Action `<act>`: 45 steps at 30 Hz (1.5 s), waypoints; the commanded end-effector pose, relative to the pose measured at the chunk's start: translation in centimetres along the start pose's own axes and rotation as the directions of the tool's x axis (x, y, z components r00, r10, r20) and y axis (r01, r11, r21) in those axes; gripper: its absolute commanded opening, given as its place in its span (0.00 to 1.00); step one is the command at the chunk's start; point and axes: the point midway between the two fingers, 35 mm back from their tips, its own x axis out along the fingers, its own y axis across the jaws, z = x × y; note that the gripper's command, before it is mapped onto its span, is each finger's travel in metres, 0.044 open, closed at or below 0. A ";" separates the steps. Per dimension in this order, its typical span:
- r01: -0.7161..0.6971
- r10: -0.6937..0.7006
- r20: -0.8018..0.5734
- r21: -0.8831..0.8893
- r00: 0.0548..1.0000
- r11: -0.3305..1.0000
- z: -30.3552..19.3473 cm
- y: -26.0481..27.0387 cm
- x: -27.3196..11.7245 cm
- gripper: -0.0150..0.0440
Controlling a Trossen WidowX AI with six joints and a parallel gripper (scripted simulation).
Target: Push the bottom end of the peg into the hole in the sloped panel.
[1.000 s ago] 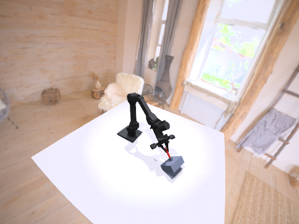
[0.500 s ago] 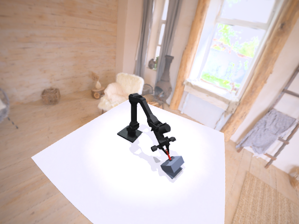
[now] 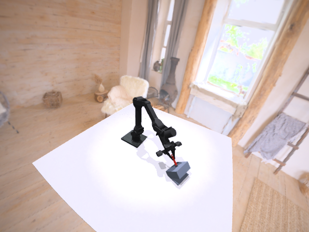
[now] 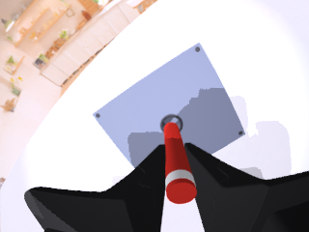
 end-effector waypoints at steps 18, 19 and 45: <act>0.001 -0.001 -0.001 0.000 1.000 1.000 0.0 0.0 1.3 0.25; 0.001 -0.001 -0.001 0.000 1.000 1.000 0.0 0.0 1.3 0.25; 0.000 0.000 0.000 0.000 1.000 1.000 0.0 0.0 3.1 0.25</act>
